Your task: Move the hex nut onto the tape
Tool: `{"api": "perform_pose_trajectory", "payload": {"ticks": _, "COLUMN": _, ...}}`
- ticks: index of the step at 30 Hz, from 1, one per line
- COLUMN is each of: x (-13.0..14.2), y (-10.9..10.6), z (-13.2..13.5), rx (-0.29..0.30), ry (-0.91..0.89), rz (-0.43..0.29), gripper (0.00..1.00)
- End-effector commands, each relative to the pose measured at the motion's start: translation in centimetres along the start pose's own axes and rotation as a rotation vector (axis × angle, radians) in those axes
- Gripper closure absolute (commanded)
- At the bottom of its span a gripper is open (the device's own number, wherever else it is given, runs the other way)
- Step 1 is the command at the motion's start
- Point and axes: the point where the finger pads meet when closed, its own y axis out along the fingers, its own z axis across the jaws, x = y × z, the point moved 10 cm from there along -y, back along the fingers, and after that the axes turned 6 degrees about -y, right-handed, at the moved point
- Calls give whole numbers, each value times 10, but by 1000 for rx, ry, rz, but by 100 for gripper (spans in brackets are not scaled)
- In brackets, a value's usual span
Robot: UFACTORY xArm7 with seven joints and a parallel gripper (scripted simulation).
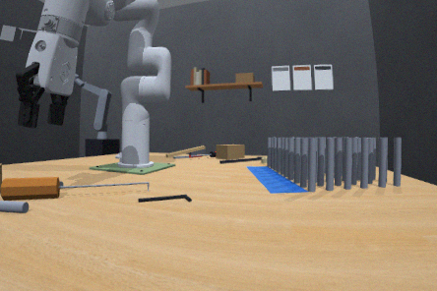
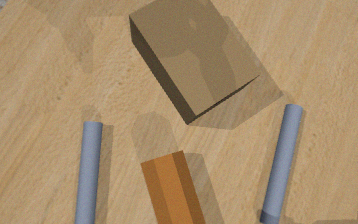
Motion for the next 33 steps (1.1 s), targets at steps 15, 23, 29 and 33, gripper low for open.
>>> {"api": "perform_pose_trajectory", "payload": {"ticks": 15, "x": -25, "y": -3, "z": -3, "rx": -114, "ry": -274, "rz": -121, "gripper": 0}}
{"api": "perform_pose_trajectory", "payload": {"ticks": 23, "x": -28, "y": -3, "z": -4, "rx": -128, "ry": -307, "rz": -133, "gripper": 0}}
{"api": "perform_pose_trajectory", "payload": {"ticks": 29, "x": -28, "y": -3, "z": -4, "rx": -128, "ry": -308, "rz": -133, "gripper": 0}}
{"api": "perform_pose_trajectory", "payload": {"ticks": 33, "x": -28, "y": -3, "z": -4, "rx": -128, "ry": -308, "rz": -133, "gripper": 0}}
